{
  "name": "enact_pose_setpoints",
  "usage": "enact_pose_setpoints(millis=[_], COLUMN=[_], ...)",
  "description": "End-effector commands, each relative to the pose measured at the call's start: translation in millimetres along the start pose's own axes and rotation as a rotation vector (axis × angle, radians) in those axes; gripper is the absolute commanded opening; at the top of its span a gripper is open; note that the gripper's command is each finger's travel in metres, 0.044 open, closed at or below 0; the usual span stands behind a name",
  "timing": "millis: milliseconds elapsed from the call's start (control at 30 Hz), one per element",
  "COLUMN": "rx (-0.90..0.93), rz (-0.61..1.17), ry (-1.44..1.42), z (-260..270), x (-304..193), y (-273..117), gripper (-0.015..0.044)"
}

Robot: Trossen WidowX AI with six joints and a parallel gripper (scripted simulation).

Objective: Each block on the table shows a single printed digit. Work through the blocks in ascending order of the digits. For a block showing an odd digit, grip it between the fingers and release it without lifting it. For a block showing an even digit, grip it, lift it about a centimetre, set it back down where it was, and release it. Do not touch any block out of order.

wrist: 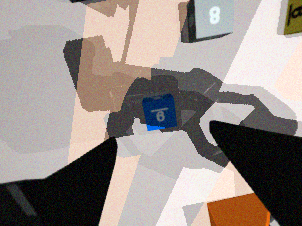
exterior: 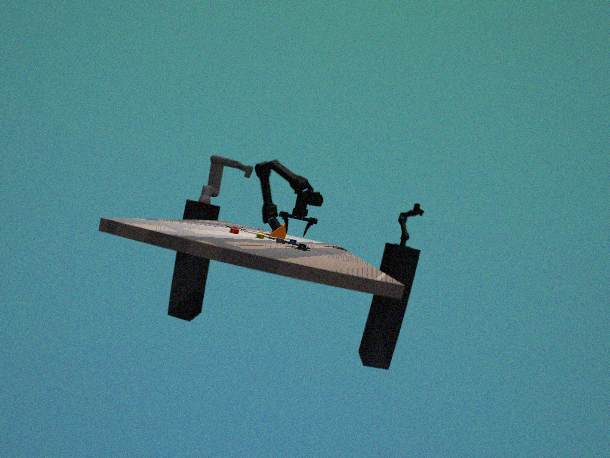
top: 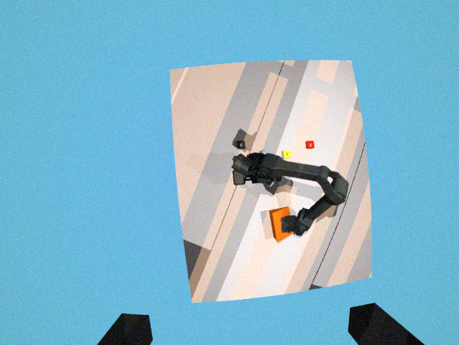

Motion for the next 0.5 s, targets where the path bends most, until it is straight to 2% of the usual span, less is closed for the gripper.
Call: enact_pose_setpoints(millis=[0,467], rx=[-0.006,-0.007], rz=[0.001,0.001], ry=[-0.007,-0.007], z=[-0.8,-1.3], x=[-0.8,-1.0], y=[8.9,31.1], gripper=[0.04,0.04])
Point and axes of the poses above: the point midway between the two fingers, 35 mm back from their tips, its own y axis out along the fingers, its own z axis across the jaws, x = y × z, the point moved 5 cm from there along -y, back along the fingers, and after that the axes turned 1 degree about y, right-handed, at the moved point
